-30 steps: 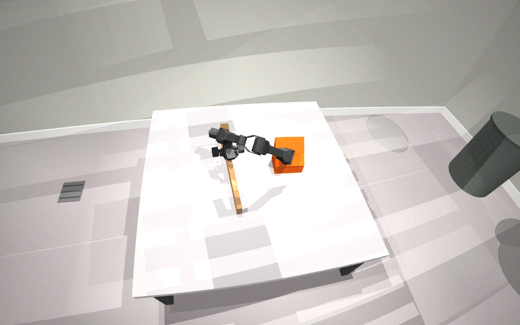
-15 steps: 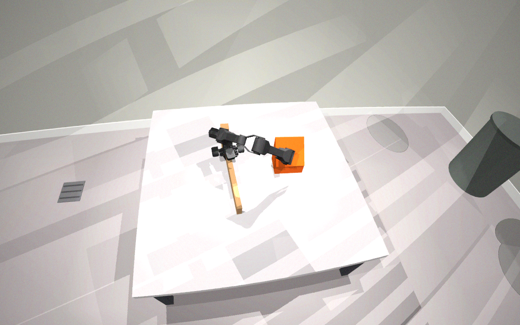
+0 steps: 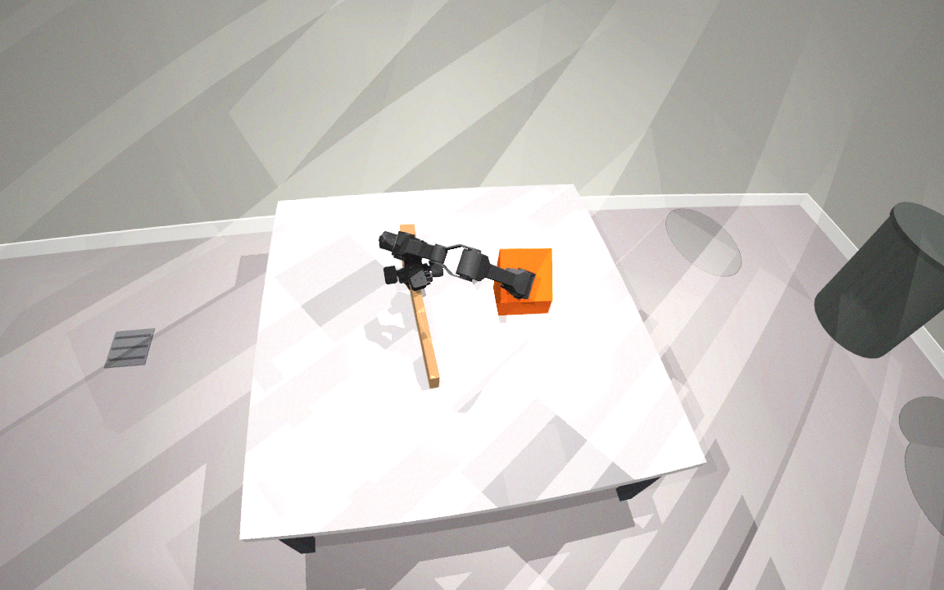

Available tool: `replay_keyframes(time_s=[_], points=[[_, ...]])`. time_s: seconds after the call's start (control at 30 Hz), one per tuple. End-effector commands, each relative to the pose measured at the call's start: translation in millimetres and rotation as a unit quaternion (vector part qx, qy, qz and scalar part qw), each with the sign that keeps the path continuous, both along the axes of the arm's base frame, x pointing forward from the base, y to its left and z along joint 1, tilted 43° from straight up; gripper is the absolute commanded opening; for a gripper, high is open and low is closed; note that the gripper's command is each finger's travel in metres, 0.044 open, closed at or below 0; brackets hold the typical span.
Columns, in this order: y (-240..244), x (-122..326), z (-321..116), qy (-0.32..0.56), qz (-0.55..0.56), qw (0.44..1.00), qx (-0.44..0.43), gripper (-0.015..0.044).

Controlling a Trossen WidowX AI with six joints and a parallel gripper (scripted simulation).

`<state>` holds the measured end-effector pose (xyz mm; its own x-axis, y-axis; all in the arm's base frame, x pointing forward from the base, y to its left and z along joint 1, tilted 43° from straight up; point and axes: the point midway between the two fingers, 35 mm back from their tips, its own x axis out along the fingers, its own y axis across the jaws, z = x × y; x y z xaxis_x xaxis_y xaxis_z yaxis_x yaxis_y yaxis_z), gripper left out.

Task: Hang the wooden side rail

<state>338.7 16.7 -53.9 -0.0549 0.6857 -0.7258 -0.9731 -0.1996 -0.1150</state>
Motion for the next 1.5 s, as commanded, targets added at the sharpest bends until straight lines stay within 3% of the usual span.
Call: replay_keyframes(time_s=[0.0,1.47], points=[[-7.1,0.9,-1.0,-0.004,-0.004,1.0,-0.005,0.0],[-10.4,2.3,-3.2,-0.004,-0.004,1.0,-0.005,0.0]])
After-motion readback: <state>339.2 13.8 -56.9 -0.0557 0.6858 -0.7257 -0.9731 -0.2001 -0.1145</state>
